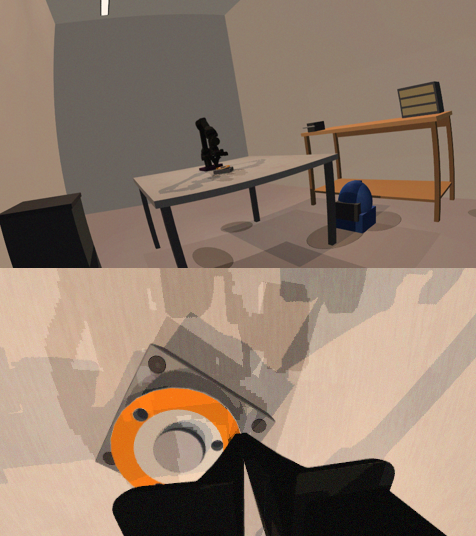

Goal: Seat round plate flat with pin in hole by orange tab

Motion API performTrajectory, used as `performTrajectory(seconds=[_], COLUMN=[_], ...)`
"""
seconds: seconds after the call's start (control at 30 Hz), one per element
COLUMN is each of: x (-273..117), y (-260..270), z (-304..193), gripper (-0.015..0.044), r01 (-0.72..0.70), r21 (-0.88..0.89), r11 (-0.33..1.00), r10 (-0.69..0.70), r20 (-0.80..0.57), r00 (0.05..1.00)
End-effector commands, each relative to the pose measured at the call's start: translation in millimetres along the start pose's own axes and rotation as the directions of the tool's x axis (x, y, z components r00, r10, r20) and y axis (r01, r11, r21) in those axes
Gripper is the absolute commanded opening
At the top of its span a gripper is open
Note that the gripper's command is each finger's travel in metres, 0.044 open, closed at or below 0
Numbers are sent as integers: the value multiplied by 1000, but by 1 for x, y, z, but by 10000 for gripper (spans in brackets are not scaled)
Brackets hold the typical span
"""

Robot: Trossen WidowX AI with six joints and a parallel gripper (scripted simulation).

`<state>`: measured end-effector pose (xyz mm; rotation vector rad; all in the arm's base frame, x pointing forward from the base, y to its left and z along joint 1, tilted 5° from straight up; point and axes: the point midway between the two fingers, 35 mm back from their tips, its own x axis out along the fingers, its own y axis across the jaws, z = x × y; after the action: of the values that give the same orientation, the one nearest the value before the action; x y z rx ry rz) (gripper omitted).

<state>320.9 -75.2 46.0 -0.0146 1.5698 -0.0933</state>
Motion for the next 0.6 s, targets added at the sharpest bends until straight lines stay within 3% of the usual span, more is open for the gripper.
performTrajectory(seconds=[0.0,0.57], x=[4,4], y=[-1,-1], z=[-7,-11], gripper=[0,0], r01=[2,2], r21=[-4,-4], r11=[1000,1000], r10=[-2,-2], r20=[-21,-22], r00=[1000,1000])
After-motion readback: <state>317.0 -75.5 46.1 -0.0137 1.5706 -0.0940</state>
